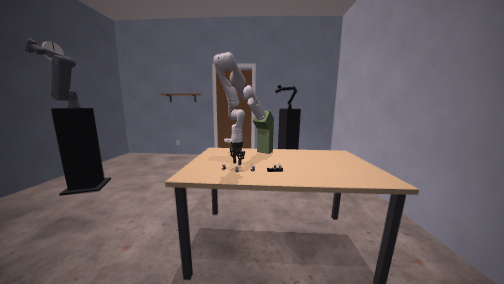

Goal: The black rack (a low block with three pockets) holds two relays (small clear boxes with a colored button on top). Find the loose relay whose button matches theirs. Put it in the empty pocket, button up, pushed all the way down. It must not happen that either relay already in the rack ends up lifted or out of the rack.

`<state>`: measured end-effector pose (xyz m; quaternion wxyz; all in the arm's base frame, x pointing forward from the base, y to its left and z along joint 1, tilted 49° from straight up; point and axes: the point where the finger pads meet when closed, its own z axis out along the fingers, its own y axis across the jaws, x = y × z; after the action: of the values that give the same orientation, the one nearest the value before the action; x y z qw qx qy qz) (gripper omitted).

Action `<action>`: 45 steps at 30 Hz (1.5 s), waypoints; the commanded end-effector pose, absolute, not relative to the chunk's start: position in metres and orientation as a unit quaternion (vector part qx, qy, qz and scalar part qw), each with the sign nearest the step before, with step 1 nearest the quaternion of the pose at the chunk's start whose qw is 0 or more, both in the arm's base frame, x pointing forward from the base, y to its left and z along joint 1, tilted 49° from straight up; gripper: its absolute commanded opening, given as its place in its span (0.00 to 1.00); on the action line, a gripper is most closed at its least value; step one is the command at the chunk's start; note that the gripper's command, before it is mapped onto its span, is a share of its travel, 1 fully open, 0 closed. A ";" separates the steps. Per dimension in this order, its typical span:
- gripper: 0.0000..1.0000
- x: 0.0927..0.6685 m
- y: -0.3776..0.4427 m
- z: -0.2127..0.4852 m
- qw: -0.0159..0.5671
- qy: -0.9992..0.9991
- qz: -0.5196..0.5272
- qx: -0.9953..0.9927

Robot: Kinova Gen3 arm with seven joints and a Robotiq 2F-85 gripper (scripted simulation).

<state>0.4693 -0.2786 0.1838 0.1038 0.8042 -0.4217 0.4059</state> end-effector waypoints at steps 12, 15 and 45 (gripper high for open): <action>0.53 0.468 -0.278 0.182 0.103 -0.425 0.405 0.803; 0.53 0.468 -0.278 0.182 0.103 -0.425 0.405 0.803; 0.53 0.479 -0.287 0.171 0.103 -0.425 0.406 0.803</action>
<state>0.4759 -0.2840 0.1725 0.1035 0.8041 -0.4238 0.4038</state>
